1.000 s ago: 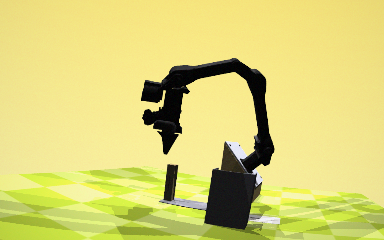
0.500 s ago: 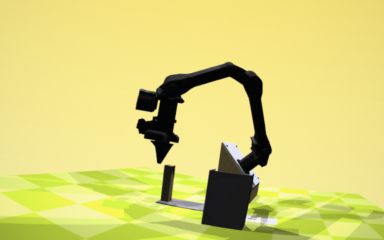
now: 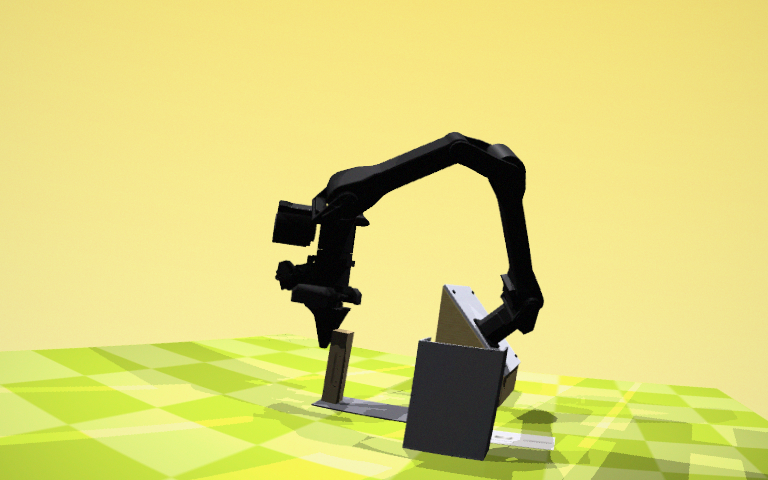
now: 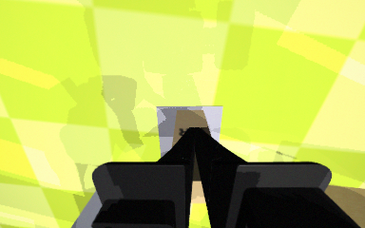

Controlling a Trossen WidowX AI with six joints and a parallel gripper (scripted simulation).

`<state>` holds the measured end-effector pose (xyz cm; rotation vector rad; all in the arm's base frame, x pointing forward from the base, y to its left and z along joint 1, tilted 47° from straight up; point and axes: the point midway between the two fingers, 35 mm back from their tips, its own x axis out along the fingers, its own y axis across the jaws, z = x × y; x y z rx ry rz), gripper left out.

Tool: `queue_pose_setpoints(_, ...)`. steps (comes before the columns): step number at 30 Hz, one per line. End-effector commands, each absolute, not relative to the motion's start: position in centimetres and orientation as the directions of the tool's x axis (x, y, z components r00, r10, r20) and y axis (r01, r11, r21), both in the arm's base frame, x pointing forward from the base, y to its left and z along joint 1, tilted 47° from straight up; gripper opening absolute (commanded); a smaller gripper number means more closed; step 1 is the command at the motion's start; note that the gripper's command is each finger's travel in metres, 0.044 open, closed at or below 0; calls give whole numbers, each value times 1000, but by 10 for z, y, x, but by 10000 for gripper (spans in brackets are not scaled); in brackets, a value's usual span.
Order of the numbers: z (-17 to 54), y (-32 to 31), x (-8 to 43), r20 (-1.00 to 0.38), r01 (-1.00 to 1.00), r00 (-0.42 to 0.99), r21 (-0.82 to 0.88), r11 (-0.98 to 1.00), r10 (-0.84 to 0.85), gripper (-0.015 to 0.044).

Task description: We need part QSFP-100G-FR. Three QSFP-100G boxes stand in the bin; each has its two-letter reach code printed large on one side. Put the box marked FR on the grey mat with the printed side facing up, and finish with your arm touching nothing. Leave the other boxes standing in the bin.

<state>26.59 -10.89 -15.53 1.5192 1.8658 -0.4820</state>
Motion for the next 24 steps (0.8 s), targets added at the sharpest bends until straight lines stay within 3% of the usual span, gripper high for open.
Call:
queue_pose_setpoints(1, -150, -103, 264, -696, 960, -93, 127, 249, 712, 0)
queue_pose_setpoints(24, -137, -91, 259, -697, 959, -94, 128, 252, 711, 0)
